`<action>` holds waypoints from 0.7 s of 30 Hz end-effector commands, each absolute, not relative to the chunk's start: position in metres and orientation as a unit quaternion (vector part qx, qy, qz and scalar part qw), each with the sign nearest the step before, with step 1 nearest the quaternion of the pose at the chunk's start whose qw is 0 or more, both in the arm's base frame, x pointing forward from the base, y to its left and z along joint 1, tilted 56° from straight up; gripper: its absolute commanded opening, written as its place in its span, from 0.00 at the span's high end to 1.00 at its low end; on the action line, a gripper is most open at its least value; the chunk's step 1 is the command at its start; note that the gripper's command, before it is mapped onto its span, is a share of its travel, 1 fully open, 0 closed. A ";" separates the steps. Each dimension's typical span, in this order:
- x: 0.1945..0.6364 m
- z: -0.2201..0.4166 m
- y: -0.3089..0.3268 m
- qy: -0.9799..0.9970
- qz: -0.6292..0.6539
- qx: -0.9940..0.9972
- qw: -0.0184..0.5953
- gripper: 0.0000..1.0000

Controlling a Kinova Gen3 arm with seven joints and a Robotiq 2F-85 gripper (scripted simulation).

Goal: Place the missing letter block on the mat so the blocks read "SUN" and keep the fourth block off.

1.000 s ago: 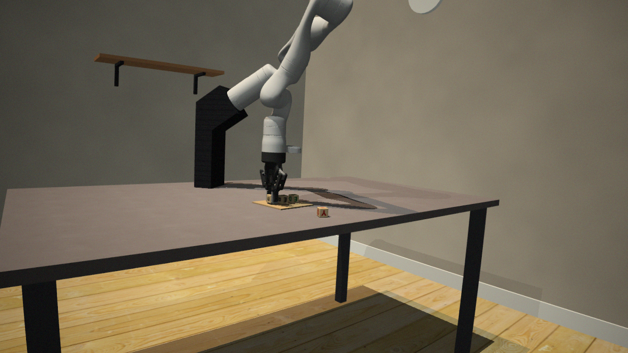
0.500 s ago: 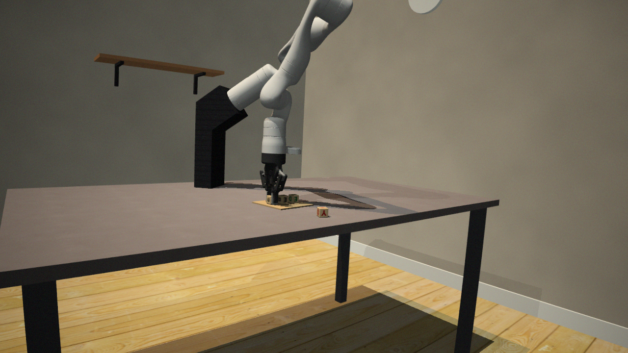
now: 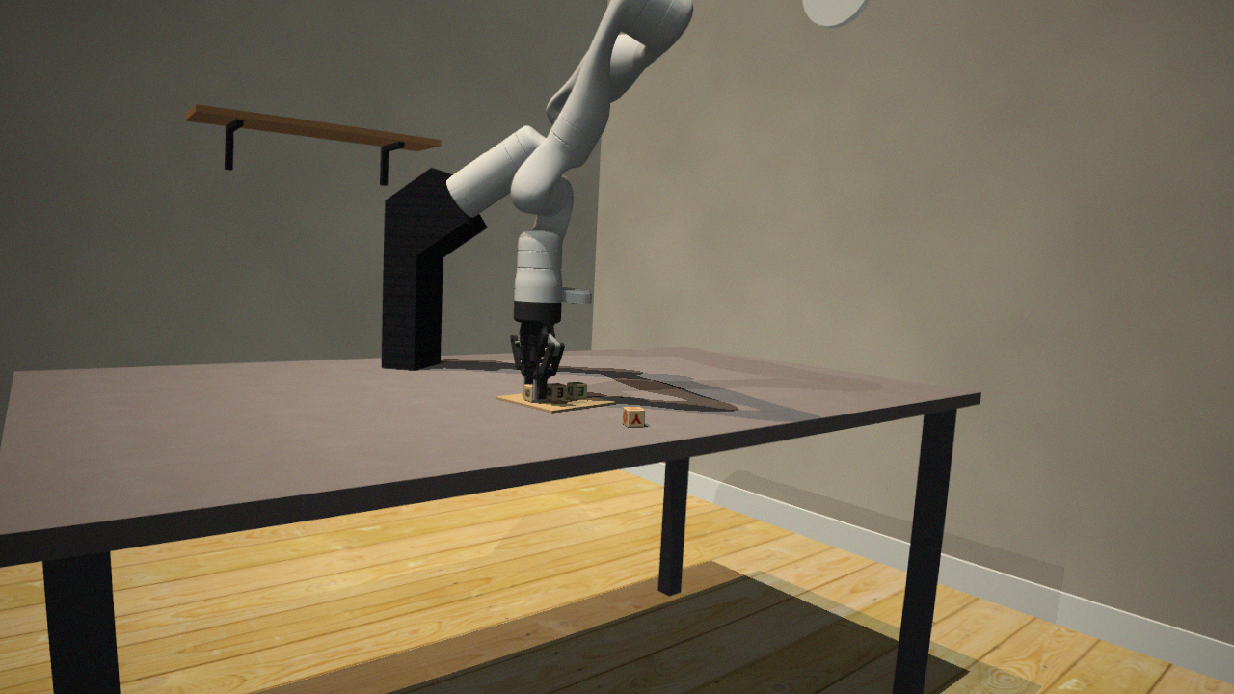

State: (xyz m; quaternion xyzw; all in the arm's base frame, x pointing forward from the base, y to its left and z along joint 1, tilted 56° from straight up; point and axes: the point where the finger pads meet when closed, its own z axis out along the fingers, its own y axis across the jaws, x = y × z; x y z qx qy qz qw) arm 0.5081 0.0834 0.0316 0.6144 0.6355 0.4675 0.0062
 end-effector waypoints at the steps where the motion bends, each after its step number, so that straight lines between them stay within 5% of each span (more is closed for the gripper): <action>1: 0.508 0.032 0.083 0.635 0.467 0.615 0.007 0.79; 21: 0.508 0.032 0.083 0.635 0.467 0.615 0.007 0.75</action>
